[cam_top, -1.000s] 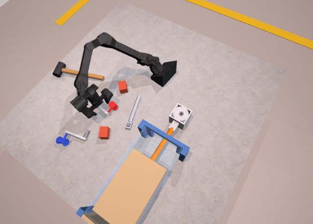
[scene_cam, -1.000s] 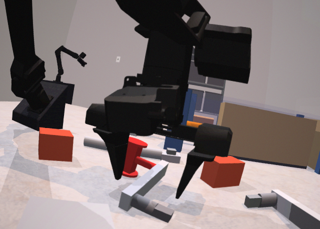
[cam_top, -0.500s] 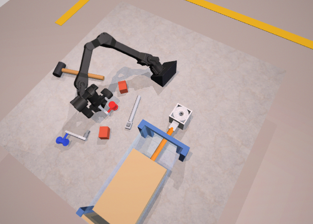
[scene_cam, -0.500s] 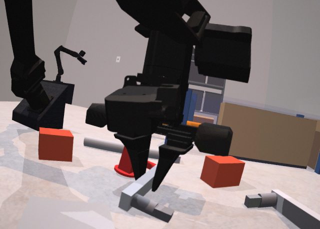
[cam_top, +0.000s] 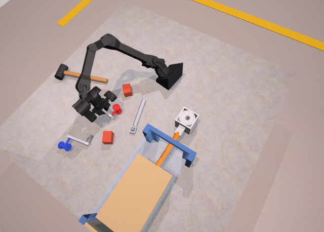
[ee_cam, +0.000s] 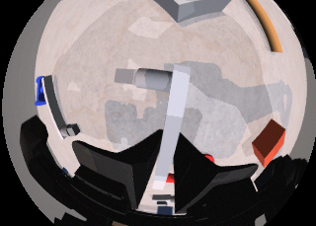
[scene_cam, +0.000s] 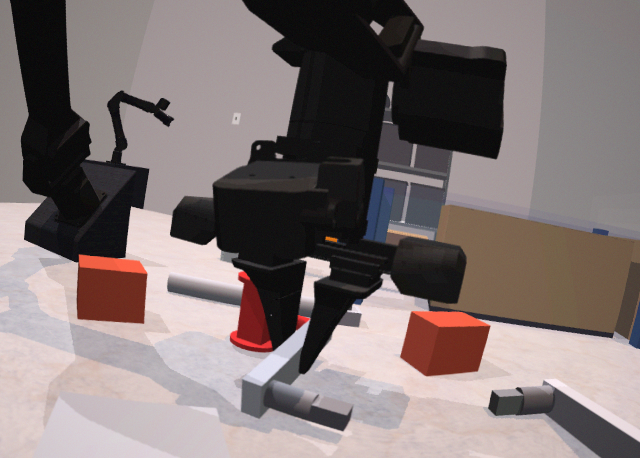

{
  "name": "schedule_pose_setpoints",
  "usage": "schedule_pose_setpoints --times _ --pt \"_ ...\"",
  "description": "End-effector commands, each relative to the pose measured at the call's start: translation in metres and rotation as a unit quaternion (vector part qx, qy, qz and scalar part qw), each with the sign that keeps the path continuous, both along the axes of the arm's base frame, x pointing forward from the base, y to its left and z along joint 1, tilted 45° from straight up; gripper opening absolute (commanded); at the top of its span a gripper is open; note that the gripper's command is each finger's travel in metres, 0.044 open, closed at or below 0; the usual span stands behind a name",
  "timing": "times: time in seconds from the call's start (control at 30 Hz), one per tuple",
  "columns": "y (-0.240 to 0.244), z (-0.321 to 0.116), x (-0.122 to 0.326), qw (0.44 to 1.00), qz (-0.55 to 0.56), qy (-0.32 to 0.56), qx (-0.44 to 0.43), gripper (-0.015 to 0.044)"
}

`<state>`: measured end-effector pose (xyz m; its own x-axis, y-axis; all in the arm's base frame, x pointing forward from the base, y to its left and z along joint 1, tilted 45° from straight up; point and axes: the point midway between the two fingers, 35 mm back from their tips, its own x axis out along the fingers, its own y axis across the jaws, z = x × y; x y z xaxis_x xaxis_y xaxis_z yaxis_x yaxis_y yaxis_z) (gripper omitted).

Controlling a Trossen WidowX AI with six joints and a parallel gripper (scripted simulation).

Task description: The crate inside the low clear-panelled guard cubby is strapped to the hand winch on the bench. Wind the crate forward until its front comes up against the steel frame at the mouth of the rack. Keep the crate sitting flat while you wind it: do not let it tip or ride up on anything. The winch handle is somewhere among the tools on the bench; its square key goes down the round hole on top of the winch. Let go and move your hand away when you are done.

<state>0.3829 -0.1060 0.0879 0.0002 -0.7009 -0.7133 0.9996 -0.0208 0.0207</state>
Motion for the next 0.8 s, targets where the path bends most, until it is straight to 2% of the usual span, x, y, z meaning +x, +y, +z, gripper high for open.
schedule_pose_setpoints --times 0.0,0.23,0.77 --pt "0.026 0.022 0.007 1.000 0.019 -0.004 0.000 0.0000" --pt "0.103 0.100 -0.003 0.997 0.075 0.010 -0.002 0.0000" --pt "0.105 0.102 -0.003 0.997 0.076 0.010 -0.002 0.0000"
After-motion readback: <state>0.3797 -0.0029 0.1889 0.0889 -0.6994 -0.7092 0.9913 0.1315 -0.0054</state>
